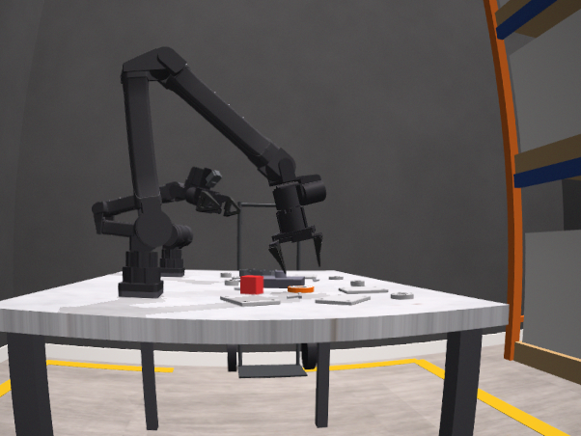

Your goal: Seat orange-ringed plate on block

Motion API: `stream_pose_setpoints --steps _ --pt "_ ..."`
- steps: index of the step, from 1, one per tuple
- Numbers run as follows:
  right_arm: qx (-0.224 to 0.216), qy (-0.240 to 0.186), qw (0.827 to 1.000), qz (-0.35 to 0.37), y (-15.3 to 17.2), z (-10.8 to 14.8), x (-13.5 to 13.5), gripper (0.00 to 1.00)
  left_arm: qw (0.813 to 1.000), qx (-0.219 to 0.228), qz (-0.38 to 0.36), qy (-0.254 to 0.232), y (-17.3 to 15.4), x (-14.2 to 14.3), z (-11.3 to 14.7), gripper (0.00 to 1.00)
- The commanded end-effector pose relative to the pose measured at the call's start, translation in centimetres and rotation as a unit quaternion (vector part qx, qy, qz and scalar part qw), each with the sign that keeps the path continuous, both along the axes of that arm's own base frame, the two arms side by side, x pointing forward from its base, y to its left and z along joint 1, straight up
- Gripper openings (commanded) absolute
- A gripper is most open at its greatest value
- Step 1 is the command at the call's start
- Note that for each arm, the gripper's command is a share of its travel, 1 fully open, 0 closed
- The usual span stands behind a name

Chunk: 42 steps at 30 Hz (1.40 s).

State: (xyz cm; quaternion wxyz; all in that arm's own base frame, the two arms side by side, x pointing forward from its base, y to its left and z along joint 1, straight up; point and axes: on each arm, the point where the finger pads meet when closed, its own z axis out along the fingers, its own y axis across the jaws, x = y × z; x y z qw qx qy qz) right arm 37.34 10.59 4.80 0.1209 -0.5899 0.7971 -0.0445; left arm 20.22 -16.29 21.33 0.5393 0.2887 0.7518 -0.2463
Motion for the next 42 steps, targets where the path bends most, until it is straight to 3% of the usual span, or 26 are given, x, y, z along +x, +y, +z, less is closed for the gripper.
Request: stream_pose_setpoints --steps 1,7,9,11,15,29,39,42 --pt "-0.019 -0.001 0.996 0.09 0.7 1.2 1.8 0.89 0.999 -0.016 -0.015 -0.038 -1.0 0.1 2.1 1.0" --pt "-0.053 0.039 0.972 0.228 1.3 0.1 2.1 0.89 0.991 -0.05 -0.083 -0.089 -3.2 -2.0 4.9 1.0" --pt "-0.061 0.064 0.965 0.247 0.0 -0.6 1.7 0.89 0.989 -0.057 -0.097 -0.095 -3.7 -2.5 5.3 1.0" --pt "-0.068 0.1 0.957 0.262 -1.2 -2.1 -0.3 0.89 0.988 -0.059 -0.101 -0.096 -3.8 -2.6 5.4 1.0" --pt "-0.071 0.105 0.95 0.284 -0.5 -2.0 0.4 0.89 0.989 -0.059 -0.096 -0.097 -3.6 -2.4 5.4 1.0" --pt "-0.069 0.099 0.955 0.271 -0.5 -1.4 0.6 0.89 0.99 -0.058 -0.096 -0.088 -3.6 -2.5 5.1 1.0" --pt "-0.069 0.098 0.955 0.271 -0.2 -3.3 1.8 0.89 0.99 -0.058 -0.096 -0.088 -3.6 -2.5 5.1 1.0" --pt "-0.069 0.108 0.954 0.271 -0.4 -4.4 0.8 0.89 0.99 -0.058 -0.096 -0.088 -3.6 -2.5 5.1 1.0"
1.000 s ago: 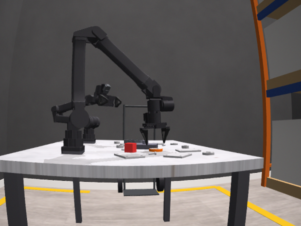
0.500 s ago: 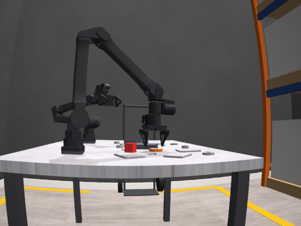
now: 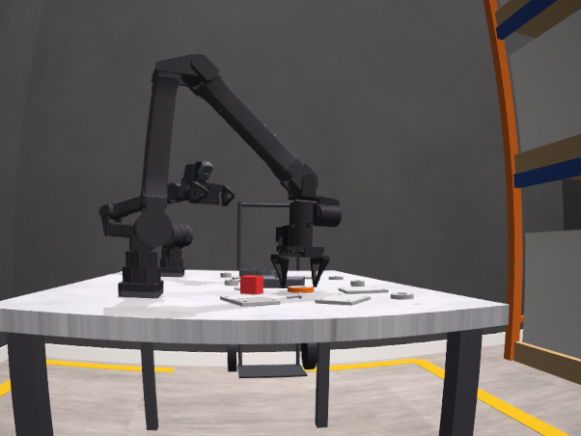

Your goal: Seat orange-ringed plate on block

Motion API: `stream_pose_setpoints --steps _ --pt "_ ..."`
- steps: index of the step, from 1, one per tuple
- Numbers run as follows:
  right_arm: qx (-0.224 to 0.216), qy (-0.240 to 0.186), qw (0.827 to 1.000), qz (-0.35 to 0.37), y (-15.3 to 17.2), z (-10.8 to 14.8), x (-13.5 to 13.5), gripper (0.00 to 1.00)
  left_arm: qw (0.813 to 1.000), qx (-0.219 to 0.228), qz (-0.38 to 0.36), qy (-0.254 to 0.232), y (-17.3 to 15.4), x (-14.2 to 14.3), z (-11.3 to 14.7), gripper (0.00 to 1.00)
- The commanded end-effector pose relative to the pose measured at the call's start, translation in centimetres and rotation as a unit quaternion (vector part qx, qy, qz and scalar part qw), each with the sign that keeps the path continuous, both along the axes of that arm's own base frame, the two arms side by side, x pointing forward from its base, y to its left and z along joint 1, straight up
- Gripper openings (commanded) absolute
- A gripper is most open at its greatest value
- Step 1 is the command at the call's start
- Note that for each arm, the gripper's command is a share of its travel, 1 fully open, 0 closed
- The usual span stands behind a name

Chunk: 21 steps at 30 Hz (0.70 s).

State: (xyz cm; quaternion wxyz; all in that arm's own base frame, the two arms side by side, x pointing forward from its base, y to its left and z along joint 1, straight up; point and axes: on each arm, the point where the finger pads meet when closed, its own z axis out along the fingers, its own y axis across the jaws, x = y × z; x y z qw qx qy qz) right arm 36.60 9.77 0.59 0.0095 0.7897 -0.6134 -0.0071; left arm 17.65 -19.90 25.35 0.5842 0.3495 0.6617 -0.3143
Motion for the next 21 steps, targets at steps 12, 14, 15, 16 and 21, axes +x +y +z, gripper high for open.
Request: stream_pose_setpoints --steps 12,14,15,16,21 --pt "0.008 -0.029 1.0 0.009 0.5 0.4 1.8 0.77 1.0 -0.006 0.002 -0.01 0.0 0.1 1.1 1.0" --pt "0.008 -0.028 1.0 0.009 0.5 0.3 1.8 0.73 1.0 -0.006 0.002 -0.01 0.0 0.1 1.1 1.0" --pt "0.008 -0.029 1.0 0.007 0.4 0.4 1.7 0.73 1.0 -0.006 0.002 -0.01 0.0 0.1 1.1 1.0" --pt "0.008 -0.029 1.0 0.007 0.4 0.4 1.7 0.73 1.0 -0.006 0.002 -0.01 0.0 0.1 1.1 1.0" --pt "0.008 -0.029 1.0 0.006 0.4 0.4 1.6 0.66 1.0 -0.006 0.002 -0.01 0.0 0.1 1.1 1.0"
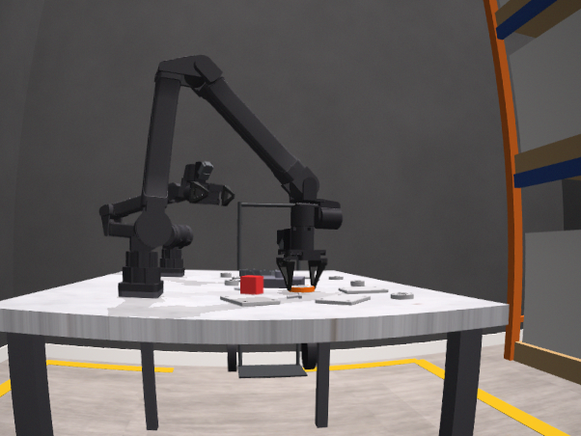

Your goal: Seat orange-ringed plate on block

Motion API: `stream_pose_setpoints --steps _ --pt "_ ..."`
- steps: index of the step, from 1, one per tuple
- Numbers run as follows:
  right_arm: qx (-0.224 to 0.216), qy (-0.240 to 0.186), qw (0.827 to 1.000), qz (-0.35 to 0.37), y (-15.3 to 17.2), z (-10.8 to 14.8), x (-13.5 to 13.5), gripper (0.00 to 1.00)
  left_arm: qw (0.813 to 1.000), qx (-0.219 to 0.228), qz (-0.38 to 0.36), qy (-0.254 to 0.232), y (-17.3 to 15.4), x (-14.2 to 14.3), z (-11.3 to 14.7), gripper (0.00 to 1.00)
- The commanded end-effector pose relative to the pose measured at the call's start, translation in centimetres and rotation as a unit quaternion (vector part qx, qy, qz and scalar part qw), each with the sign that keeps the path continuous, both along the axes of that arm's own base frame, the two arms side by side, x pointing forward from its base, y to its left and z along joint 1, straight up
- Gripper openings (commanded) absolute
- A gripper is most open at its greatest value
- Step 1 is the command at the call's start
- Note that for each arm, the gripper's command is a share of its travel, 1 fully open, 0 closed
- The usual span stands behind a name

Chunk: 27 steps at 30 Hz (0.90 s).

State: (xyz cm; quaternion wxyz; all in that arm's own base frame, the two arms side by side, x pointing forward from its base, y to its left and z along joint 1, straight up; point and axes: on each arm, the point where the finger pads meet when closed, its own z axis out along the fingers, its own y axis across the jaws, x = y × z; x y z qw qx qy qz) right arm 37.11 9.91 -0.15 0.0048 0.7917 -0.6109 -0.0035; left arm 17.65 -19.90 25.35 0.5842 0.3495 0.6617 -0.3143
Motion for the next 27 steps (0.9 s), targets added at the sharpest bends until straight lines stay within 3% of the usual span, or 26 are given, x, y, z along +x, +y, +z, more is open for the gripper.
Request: stream_pose_setpoints --steps 1,6,8,10,14,19,23,24,27 --pt "0.006 -0.024 1.0 0.003 0.3 1.2 1.0 0.64 1.0 -0.006 0.002 -0.01 0.0 0.1 1.1 1.0" --pt "0.006 -0.021 1.0 0.003 0.2 1.0 0.7 0.6 1.0 -0.006 0.002 -0.01 0.0 0.1 1.1 1.0" --pt "0.004 -0.014 1.0 0.003 -0.1 0.6 -0.2 0.37 1.0 -0.006 0.002 -0.01 0.0 0.1 1.1 1.0" --pt "0.006 -0.022 1.0 0.003 0.2 1.2 0.7 0.14 1.0 -0.006 0.002 -0.01 0.0 0.1 1.1 1.0" --pt "0.006 -0.024 1.0 0.003 0.3 2.6 1.2 0.6 1.0 -0.006 0.002 -0.01 0.0 0.1 1.1 1.0" --pt "0.006 -0.024 1.0 0.003 0.3 6.0 1.0 0.6 1.0 -0.006 0.002 -0.01 0.0 0.1 1.1 1.0" --pt "0.006 -0.022 1.0 0.003 0.3 6.4 1.0 0.6 1.0 -0.006 0.002 -0.01 0.0 0.1 1.1 1.0" --pt "0.006 -0.021 1.0 0.003 0.2 7.0 0.9 0.6 1.0 -0.009 0.001 -0.027 0.1 0.0 2.8 1.0" --pt "0.007 -0.021 1.0 -0.02 1.4 8.4 0.7 0.6 1.0 0.014 0.004 -0.021 0.3 -0.1 2.1 1.0"
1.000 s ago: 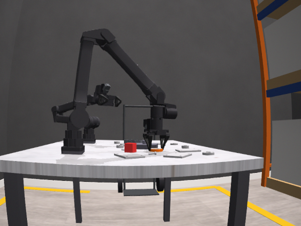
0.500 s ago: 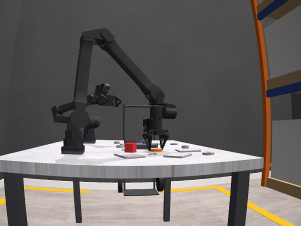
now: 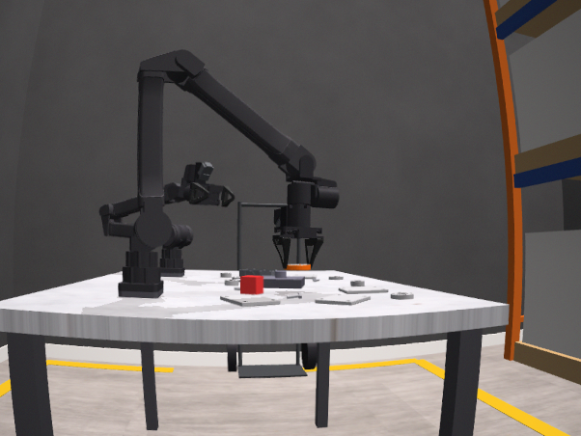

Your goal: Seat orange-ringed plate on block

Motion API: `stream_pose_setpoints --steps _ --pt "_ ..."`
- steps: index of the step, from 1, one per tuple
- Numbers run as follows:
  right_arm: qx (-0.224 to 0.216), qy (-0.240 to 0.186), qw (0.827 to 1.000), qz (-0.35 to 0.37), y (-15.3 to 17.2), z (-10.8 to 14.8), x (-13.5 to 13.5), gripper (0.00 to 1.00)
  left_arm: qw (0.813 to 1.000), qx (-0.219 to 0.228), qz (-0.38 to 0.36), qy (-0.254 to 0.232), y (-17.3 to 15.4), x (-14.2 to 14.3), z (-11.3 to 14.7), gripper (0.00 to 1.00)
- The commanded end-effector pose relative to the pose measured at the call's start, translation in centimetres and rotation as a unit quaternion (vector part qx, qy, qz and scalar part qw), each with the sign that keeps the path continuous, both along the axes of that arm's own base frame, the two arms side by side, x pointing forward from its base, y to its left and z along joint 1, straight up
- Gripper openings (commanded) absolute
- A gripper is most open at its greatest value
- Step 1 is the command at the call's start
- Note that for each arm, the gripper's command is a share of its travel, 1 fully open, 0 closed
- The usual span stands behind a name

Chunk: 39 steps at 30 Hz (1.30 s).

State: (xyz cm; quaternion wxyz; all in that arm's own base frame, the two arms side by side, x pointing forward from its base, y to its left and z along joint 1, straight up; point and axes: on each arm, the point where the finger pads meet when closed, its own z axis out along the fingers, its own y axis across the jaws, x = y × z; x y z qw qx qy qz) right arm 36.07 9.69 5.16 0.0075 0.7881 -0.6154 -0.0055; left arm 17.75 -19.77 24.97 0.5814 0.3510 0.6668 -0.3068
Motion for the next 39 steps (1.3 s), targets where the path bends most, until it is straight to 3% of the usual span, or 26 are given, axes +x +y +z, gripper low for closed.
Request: stream_pose_setpoints --steps 1,3,10,20,24,27,29,31,32,39 --pt "0.008 -0.025 0.999 -0.022 2.4 3.4 1.6 0.6 1.0 0.015 0.0 -0.02 0.2 -0.3 2.4 1.0" --pt "0.003 -0.01 1.0 -0.029 4.5 2.5 1.1 0.6 0.999 0.035 0.01 -0.017 0.7 -0.4 2.2 1.0" --pt "0.004 -0.011 1.0 -0.015 13.1 2.8 -0.7 0.6 0.994 0.099 0.053 0.007 2.8 -0.3 1.3 1.0" --pt "0.003 -0.006 1.0 0.011 15.8 2.8 -1.2 0.6 0.993 0.096 0.062 0.013 3.0 -0.2 1.5 1.0" --pt "0.008 -0.013 0.998 -0.055 15.5 3.6 -0.8 0.6 0.993 0.096 0.062 0.013 2.9 -0.1 1.4 1.0" --pt "0.008 -0.012 0.989 -0.148 15.3 3.6 -0.7 0.6 0.993 0.096 0.062 0.013 2.9 -0.1 1.4 1.0" --pt "0.008 -0.012 0.989 -0.148 15.3 3.6 -0.7 0.6 0.993 0.096 0.062 0.013 2.9 -0.1 1.4 1.0" --pt "0.008 -0.011 0.979 -0.205 15.3 3.6 -0.7 0.6 0.993 0.096 0.062 0.013 2.9 -0.1 1.4 1.0" --pt "0.008 -0.011 0.975 -0.223 15.3 3.6 -0.7 0.6 0.992 0.106 0.061 0.026 2.8 0.1 -0.4 1.0" --pt "0.013 -0.013 0.959 -0.282 15.5 3.6 -0.6 0.6 0.992 0.106 0.061 0.026 2.8 0.1 -0.4 1.0"
